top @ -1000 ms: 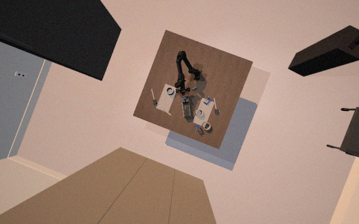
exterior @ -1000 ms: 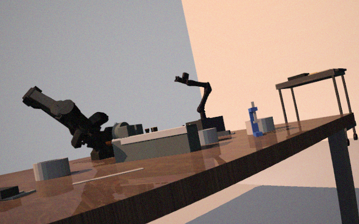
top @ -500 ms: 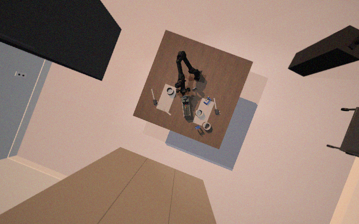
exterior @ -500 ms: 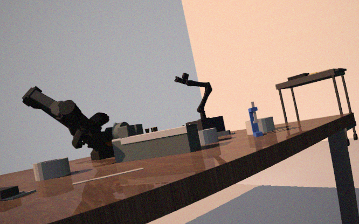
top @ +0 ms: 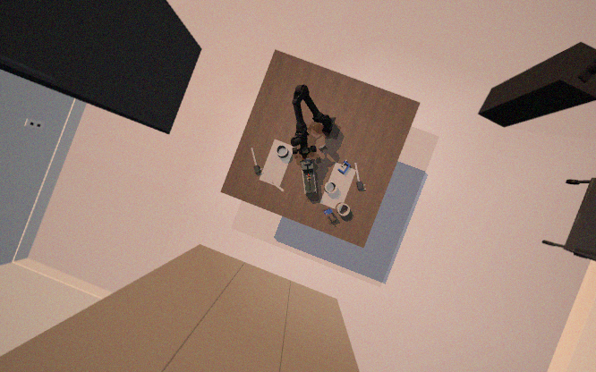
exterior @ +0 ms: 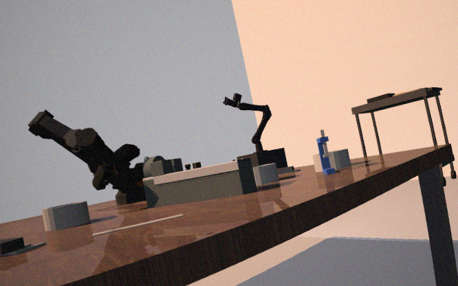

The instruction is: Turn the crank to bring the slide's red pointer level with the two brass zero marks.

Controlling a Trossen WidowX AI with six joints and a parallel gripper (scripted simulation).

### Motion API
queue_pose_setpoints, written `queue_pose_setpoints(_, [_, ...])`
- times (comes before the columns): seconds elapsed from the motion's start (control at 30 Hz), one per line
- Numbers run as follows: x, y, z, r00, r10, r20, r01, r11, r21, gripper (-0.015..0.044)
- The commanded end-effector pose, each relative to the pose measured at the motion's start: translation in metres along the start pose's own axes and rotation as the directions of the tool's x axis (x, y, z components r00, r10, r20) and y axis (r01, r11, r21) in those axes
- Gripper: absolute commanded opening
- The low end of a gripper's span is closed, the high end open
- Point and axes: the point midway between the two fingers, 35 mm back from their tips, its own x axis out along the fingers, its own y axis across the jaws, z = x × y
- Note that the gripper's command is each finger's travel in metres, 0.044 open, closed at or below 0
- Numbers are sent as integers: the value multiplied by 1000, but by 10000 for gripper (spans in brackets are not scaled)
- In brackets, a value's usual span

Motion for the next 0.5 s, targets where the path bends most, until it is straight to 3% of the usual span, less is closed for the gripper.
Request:
queue_pose_setpoints(0.0, [3,9,-3,1000,25,-7,-25,1000,-4,0])
queue_pose_setpoints(0.47, [3,10,-3,1000,25,-7,-25,1000,-4,0])
